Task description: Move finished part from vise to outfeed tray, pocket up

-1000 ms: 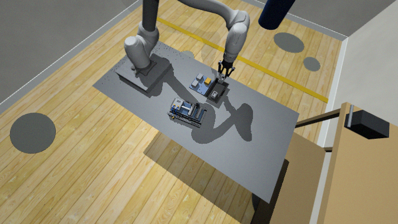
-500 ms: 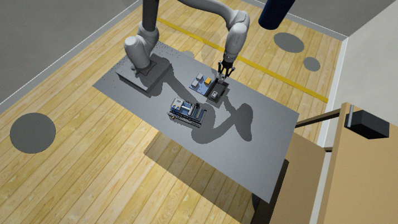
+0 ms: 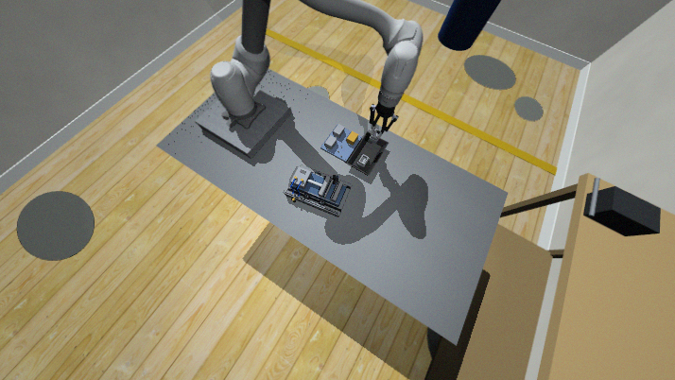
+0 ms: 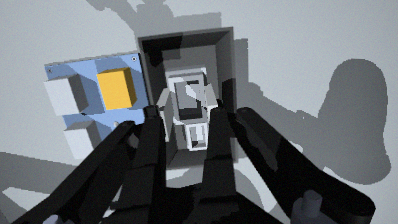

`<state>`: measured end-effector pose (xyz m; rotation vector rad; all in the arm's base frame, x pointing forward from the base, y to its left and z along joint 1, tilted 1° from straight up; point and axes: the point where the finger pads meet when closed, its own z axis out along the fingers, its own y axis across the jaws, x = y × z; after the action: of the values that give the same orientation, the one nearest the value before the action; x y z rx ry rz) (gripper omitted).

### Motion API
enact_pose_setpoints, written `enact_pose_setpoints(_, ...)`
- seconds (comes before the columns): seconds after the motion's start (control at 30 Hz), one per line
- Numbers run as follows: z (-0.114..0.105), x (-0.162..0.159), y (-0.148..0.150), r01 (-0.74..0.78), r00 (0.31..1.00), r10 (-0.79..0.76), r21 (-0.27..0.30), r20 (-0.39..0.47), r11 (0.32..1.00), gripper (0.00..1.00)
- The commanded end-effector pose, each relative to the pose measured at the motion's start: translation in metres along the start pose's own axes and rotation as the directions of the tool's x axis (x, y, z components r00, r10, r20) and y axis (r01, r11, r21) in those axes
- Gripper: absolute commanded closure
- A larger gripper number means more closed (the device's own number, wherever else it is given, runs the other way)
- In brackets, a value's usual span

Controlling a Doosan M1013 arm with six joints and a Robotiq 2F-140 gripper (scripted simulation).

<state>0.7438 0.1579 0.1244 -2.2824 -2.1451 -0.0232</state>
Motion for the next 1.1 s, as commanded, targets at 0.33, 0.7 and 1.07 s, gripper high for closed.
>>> enact_pose_setpoints(0.33,0.014,0.0,0.0,0.0,1.0,0.0,0.0,0.0,1.0,1.0)
enact_pose_setpoints(0.7,0.036,0.0,0.0,0.0,1.0,0.0,0.0,0.0,1.0,1.0)
enact_pose_setpoints(1.07,0.054,0.0,0.001,0.0,1.0,0.0,0.0,0.0,1.0,1.0)
